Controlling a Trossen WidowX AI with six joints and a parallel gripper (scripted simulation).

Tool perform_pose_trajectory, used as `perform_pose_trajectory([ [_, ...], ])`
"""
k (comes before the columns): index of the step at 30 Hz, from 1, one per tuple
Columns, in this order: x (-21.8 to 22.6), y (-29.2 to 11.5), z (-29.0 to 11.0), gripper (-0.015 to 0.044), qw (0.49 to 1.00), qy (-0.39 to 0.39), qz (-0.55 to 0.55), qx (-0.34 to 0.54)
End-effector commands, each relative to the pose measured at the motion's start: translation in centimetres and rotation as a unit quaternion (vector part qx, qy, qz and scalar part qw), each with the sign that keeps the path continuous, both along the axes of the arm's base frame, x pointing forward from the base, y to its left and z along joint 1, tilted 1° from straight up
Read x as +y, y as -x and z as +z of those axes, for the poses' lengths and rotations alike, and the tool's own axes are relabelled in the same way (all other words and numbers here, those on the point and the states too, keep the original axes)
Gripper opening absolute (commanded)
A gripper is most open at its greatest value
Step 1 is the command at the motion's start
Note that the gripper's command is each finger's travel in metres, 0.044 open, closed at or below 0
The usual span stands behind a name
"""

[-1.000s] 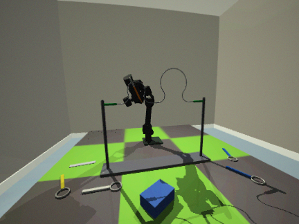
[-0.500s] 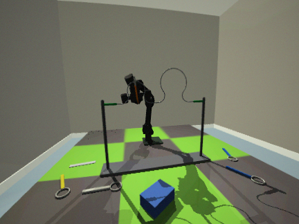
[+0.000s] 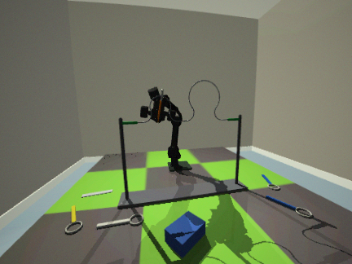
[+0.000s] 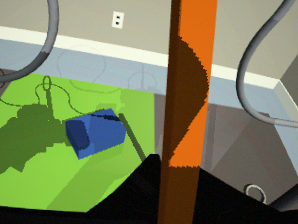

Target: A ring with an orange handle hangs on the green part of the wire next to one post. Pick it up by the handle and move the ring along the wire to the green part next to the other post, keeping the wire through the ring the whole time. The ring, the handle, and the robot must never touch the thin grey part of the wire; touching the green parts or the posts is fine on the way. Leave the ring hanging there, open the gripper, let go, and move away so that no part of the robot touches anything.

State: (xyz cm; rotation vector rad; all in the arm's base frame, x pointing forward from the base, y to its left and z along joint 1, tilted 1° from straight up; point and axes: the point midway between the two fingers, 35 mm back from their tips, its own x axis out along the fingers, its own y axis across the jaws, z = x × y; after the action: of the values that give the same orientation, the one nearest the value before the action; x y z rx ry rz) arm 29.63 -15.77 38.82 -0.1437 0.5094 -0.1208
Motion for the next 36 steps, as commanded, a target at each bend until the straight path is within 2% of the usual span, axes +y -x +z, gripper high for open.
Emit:
perform_pose_trajectory([
  [1, -0.5, 0.0, -0.2, -0.015, 0.999, 0.033, -0.002, 0.006],
  [18, -2.5, 0.2, 0.6, -0.015, 0.978, 0.207, -0.005, 0.015],
  [36, -4.2, 0.3, 2.2, -0.015, 0.923, 0.384, -0.006, 0.025],
])
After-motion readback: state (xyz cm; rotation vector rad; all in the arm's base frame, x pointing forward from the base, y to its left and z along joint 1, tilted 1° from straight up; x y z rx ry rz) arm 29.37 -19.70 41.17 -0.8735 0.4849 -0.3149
